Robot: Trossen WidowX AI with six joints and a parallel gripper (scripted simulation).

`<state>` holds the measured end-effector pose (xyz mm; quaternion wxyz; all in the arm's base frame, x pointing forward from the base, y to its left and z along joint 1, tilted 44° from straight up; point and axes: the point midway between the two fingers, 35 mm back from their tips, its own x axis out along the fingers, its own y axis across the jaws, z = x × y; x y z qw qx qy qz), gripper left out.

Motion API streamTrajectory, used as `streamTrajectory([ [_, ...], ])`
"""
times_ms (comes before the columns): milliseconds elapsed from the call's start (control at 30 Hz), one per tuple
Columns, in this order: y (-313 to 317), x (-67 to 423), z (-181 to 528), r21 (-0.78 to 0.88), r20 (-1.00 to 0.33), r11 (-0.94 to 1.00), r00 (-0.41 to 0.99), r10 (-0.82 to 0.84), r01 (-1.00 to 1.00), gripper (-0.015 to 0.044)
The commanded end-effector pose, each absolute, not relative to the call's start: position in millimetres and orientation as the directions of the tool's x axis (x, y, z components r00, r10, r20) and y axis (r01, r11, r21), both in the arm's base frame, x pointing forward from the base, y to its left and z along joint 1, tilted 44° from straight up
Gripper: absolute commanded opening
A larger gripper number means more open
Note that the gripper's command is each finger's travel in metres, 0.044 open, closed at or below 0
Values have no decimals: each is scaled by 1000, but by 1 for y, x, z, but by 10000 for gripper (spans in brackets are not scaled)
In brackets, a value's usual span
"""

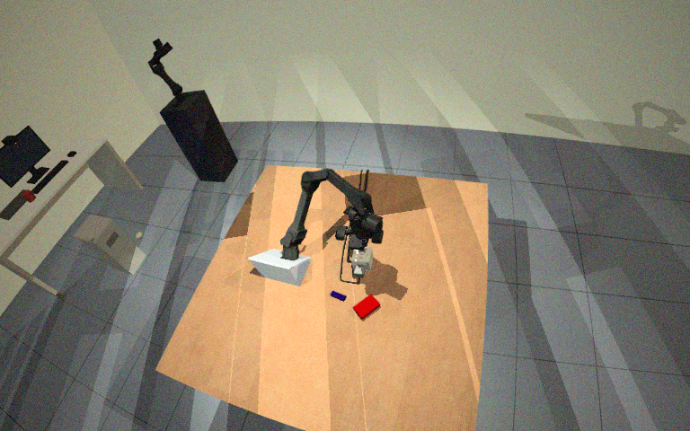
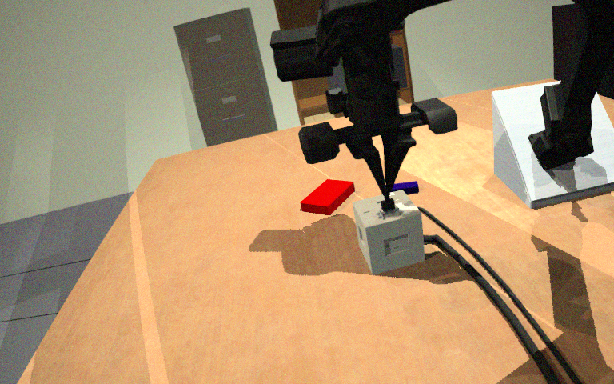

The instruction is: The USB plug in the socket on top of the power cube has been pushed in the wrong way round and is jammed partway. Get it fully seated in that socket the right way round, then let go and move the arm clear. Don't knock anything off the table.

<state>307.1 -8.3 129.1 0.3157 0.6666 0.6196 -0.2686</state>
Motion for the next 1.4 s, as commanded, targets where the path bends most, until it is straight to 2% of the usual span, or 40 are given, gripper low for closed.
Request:
streamTrajectory([
  [0,-8,307,129,87,-749,-36,89,656,996,0],
  [1367,-5,308,125,87,-749,-36,89,657,996,0],
])
